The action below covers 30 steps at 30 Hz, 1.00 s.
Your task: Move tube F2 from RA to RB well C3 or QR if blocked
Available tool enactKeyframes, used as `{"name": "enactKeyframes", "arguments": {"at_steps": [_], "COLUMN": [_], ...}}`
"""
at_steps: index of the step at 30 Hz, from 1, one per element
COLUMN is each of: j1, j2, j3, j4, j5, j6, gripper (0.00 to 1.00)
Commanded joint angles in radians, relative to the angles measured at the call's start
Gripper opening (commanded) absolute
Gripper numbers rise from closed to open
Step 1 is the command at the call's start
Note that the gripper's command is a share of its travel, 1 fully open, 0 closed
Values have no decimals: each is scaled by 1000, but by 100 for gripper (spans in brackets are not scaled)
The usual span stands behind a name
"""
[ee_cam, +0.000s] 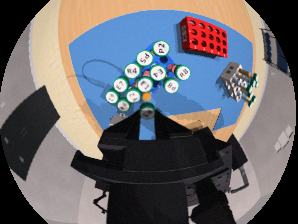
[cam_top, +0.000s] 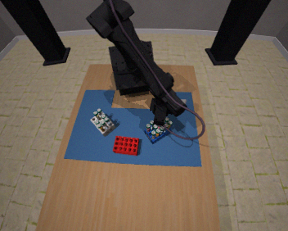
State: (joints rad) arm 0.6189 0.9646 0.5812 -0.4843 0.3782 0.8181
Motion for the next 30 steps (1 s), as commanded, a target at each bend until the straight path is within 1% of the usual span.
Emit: {"name": "enactKeyframes", "arguments": {"at_steps": [1, 30], "j1": [20, 81], "j2": [-35, -117], "j3": [32, 73], "j4": [-38, -181], "j5": [20, 59], "j6": [14, 66], "gripper": [0, 0]}}
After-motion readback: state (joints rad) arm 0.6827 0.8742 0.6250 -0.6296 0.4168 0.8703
